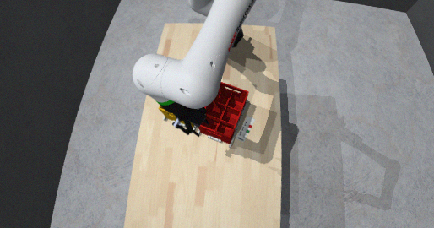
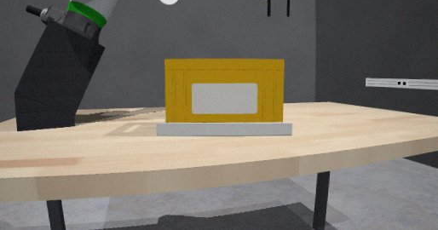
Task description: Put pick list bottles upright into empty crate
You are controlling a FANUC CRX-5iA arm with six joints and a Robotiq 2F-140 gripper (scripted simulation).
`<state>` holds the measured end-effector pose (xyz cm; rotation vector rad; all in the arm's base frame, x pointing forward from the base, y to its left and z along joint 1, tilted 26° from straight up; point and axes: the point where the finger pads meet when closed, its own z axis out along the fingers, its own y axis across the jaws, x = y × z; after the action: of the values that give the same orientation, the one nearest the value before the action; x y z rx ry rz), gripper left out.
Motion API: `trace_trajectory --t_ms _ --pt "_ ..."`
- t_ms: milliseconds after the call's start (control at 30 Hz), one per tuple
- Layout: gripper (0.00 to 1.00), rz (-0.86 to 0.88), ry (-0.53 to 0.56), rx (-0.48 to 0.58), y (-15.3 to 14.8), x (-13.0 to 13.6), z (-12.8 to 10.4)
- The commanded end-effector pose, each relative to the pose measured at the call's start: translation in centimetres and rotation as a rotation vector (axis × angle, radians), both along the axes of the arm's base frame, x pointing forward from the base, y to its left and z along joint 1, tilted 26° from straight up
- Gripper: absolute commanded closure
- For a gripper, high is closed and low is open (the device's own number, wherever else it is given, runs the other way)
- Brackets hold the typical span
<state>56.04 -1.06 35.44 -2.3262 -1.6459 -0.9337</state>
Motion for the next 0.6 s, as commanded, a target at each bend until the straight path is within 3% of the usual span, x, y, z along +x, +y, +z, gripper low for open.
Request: trace_trajectory --t_ms 0,567 --pt "0.56 -0.010 0.042 0.000 1.6 -0.6 -0.3" --pt "0.56 -0.046 0.165 -0.014 7.9 -3.5 -1.9"
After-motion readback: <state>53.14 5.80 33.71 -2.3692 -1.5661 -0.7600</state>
